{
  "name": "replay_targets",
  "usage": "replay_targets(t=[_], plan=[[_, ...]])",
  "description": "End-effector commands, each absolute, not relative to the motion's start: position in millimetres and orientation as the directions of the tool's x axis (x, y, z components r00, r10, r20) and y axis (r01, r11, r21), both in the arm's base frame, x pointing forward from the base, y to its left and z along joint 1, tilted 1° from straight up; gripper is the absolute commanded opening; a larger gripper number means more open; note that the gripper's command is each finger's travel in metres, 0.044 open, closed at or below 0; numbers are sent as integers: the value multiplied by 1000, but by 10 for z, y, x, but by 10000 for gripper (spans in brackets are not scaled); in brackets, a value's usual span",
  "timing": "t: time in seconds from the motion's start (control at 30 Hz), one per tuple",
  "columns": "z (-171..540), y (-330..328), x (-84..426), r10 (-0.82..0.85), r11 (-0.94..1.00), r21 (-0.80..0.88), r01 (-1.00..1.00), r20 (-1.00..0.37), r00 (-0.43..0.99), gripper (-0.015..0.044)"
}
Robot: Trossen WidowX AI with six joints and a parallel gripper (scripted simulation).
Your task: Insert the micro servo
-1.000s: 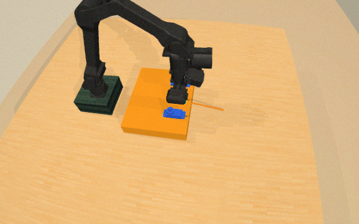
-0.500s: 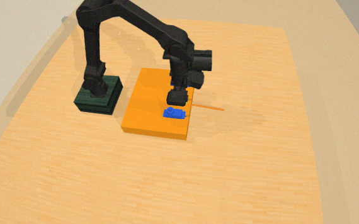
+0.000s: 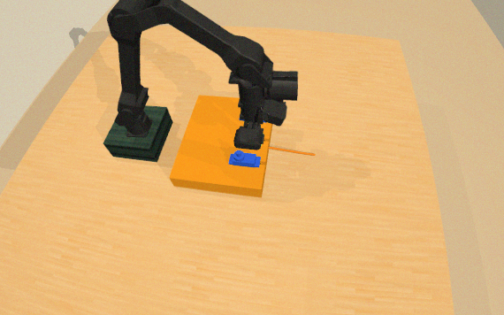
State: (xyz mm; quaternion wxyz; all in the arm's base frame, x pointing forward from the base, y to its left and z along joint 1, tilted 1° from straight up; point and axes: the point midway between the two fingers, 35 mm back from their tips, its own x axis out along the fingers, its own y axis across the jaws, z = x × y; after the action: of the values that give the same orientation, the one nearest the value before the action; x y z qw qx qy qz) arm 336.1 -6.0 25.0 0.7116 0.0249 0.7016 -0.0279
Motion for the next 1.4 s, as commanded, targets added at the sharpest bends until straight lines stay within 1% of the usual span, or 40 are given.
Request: replay_targets(t=[0.0,0.07,0.27,0.43,0.57,0.6,0.67,0.73,0.97,1.2,1.37], plan=[[375,-60,3366,-4,998,-3,68,-1000,15,187],[558,-59,3348,-4,998,-3,68,-1000,15,187],[590,-61,3358,-4,998,-3,68,-1000,15,187],[741,-39,3130,-3,997,-1,72,-1000,17,319],[1018,-4,2691,-3,998,-2,70,-1000,12,424],[1077,4,2570,-3,998,-2,70,-1000,11,440],[1169,16,2346,-3,998,-2,69,-1000,8,440],[1197,20,2264,-3,998,-3,68,-1000,7,440],[1218,20,2267,-3,998,-3,68,-1000,8,440],[1669,16,2284,-4,998,-4,62,-1000,13,440],[1689,16,2283,-4,998,-4,62,-1000,13,440]])
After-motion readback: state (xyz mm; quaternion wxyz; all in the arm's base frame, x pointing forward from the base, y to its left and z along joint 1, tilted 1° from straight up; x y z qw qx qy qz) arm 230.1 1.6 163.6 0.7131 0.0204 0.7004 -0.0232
